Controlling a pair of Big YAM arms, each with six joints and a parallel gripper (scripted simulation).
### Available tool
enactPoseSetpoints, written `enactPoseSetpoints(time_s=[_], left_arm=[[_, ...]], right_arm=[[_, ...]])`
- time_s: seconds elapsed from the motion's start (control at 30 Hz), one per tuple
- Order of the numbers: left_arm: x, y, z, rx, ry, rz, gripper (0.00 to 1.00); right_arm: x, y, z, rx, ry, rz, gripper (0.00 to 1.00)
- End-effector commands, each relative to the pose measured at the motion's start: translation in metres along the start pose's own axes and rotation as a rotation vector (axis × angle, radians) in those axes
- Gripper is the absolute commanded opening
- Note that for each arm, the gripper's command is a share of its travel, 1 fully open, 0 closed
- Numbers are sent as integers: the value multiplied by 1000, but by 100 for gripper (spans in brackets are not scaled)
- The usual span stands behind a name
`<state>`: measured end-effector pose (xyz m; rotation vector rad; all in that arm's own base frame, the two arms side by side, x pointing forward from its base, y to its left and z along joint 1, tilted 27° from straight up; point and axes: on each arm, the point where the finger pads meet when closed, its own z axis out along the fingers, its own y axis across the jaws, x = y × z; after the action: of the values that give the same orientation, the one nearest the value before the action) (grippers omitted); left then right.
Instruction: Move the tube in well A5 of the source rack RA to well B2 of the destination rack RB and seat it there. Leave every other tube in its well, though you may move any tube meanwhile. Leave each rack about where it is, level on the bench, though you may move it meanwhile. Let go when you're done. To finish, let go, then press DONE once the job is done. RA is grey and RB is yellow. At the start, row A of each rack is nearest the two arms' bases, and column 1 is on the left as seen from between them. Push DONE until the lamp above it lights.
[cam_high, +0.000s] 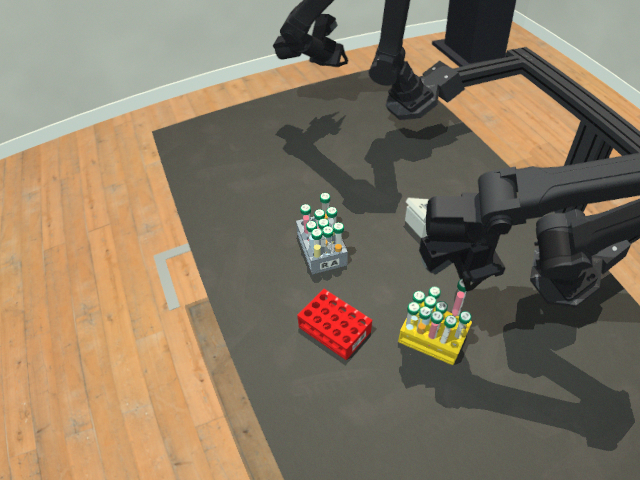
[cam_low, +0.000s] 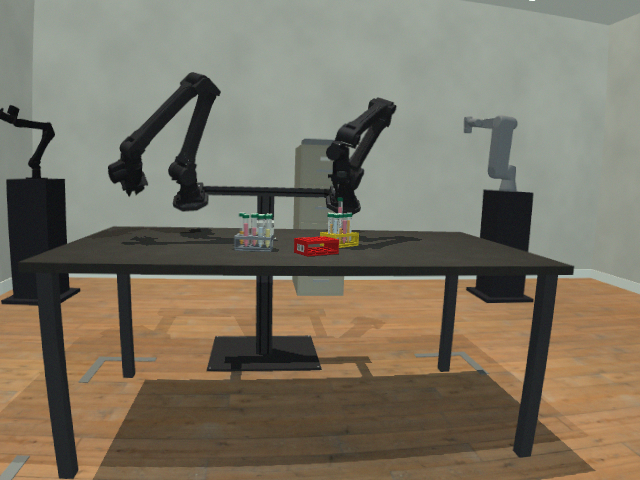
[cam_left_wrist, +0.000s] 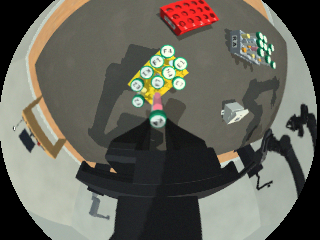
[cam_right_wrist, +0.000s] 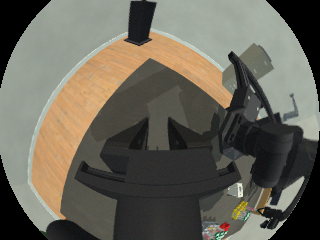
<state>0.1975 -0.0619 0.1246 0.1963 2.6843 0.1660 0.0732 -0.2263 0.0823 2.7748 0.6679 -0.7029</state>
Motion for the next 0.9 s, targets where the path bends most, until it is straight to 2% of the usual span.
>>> enactPoseSetpoints(time_s=[0.0, 0.63, 0.73, 0.87], left_arm=[[-25, -3, -30, 24, -63, -21, 0], [-18, -8, -41, 27, -61, -22, 0], [7, -9, -20, 1, -8, -1, 0], [14, -13, -18, 2, -10, -2, 0]], right_arm=[[-2, 7, -5, -15, 3, 10, 30], [-2, 7, -5, -15, 3, 10, 30], [-2, 7, -5, -15, 3, 10, 30], [-2, 7, -5, -15, 3, 10, 30]])
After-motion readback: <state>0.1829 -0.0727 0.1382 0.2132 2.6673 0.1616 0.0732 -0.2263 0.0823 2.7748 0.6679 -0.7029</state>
